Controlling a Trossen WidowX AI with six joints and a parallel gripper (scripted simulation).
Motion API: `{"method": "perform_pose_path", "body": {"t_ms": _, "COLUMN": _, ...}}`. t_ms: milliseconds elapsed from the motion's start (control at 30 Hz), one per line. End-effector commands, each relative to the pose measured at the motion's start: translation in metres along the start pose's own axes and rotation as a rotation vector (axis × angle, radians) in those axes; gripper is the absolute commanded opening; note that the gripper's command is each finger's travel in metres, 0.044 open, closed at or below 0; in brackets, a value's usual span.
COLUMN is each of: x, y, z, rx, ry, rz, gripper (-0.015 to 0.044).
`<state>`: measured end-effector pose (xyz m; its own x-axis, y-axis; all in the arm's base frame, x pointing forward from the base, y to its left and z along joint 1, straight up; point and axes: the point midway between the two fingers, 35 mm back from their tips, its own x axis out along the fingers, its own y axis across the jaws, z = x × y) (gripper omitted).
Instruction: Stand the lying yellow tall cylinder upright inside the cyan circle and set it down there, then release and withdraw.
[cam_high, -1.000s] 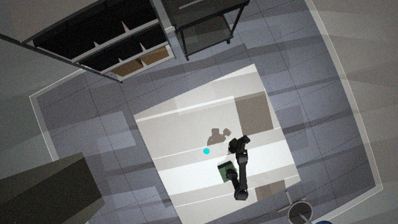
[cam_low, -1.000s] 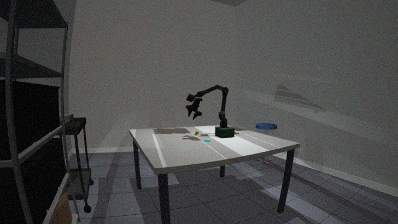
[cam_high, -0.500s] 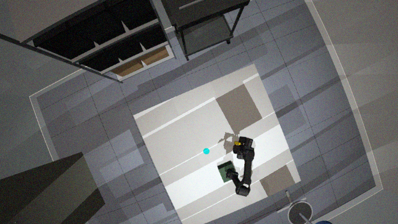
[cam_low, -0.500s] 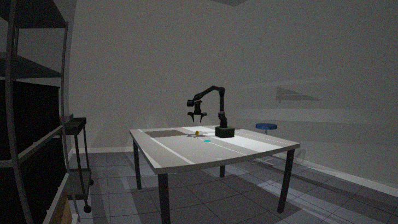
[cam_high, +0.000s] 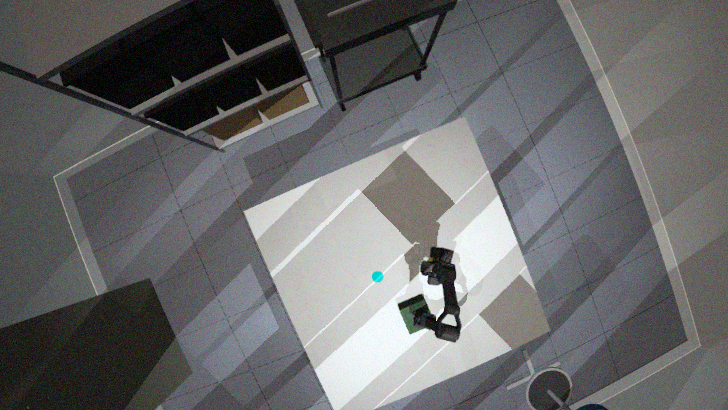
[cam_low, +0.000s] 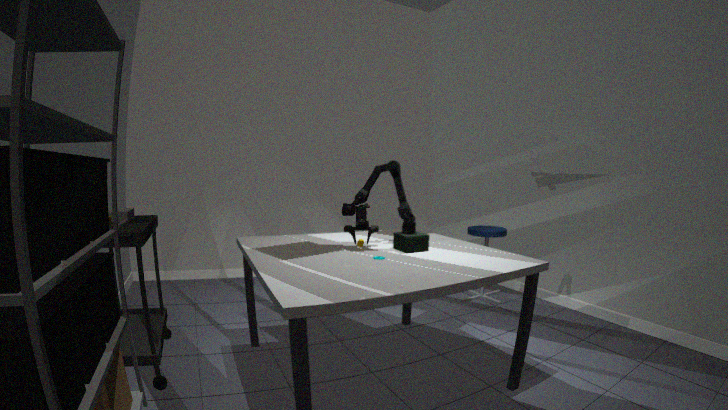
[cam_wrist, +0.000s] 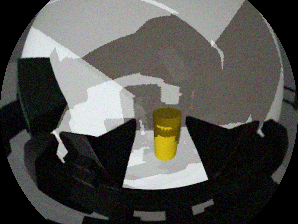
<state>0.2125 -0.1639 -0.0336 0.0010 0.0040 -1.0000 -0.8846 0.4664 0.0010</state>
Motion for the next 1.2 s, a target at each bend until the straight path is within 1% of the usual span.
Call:
{"method": "perform_pose_path", "body": {"t_ms": 0, "x": 0.0, "y": -0.004, "z": 0.0, "rx": -0.004, "ry": 0.001, "rz": -0.023, "gripper": 0.0283}}
{"method": "perform_pose_path", "body": {"t_ms": 233, "x": 0.0, "y": -0.004, "z": 0.0, "rx": -0.004, "ry": 0.001, "rz": -0.023, "gripper": 0.0105}}
{"method": "perform_pose_path", "body": {"t_ms": 433, "x": -0.005, "y": -0.005, "z": 0.0, "rx": -0.004, "ry": 0.001, "rz": -0.023, "gripper": 0.0105}}
{"method": "perform_pose_path", "body": {"t_ms": 1167, "x": -0.071, "y": -0.009, "z": -0.001, "rx": -0.004, "ry": 0.001, "rz": -0.024, "gripper": 0.0105}}
